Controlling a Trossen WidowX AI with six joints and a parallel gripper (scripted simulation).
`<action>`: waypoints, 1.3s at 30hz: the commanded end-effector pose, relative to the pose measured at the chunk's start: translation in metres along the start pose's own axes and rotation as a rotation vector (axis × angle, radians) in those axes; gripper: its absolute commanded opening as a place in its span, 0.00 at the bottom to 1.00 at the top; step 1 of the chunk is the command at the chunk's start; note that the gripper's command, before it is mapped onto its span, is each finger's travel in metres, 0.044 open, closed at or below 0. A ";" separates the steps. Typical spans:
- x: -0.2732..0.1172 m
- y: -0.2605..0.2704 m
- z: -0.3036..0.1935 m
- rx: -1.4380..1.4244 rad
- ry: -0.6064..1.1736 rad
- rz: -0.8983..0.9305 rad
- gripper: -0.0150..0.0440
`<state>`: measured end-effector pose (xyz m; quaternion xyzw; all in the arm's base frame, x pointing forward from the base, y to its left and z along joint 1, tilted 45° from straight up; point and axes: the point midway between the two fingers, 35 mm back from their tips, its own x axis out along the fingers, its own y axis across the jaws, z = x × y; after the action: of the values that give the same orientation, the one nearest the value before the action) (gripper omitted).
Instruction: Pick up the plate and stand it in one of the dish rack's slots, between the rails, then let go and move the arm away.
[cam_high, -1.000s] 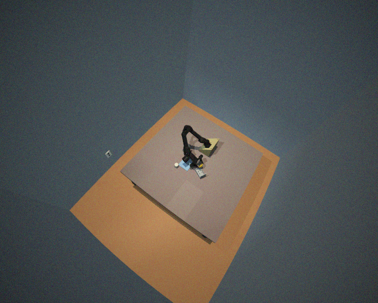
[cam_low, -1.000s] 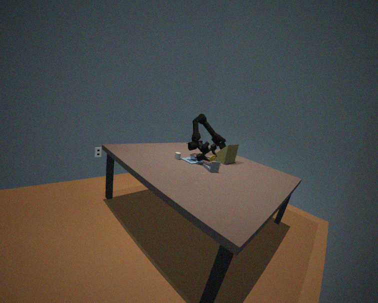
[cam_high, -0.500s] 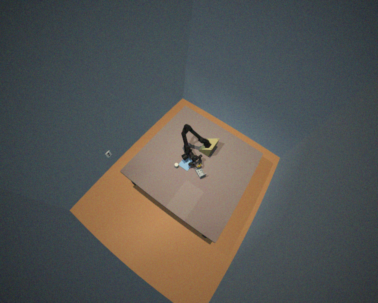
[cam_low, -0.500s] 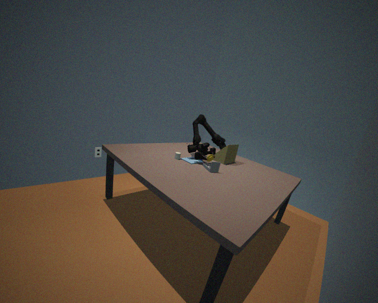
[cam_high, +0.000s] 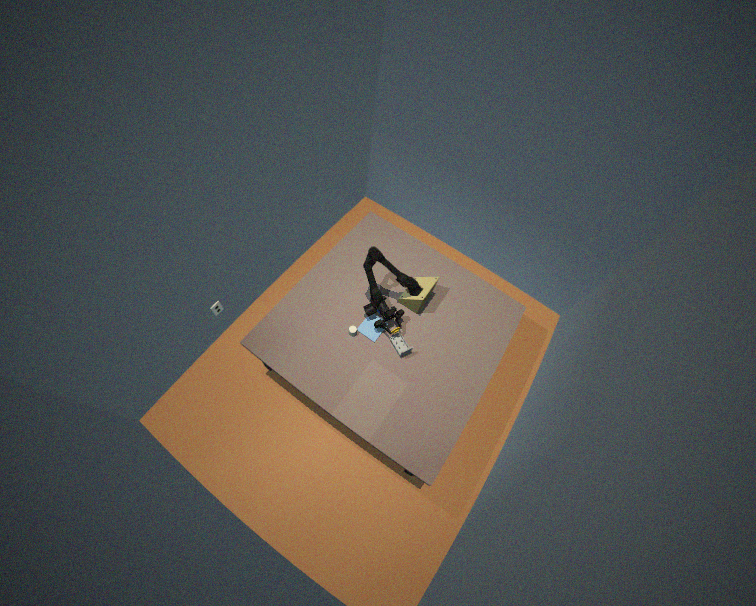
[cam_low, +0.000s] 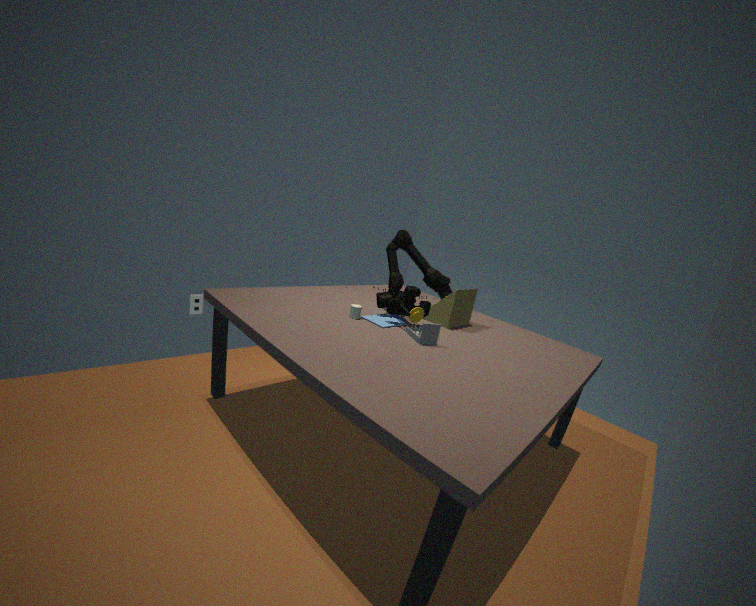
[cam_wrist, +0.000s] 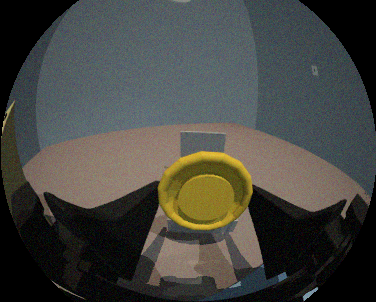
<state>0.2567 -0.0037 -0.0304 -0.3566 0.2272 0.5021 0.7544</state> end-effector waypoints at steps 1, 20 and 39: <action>-0.001 0.002 0.001 -0.016 -0.010 -0.009 0.25; 0.025 -0.003 0.002 -0.020 -0.009 -0.012 0.25; 0.044 -0.002 0.004 -0.036 -0.016 -0.021 0.25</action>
<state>0.2778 0.0203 -0.0517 -0.3715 0.2055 0.4987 0.7557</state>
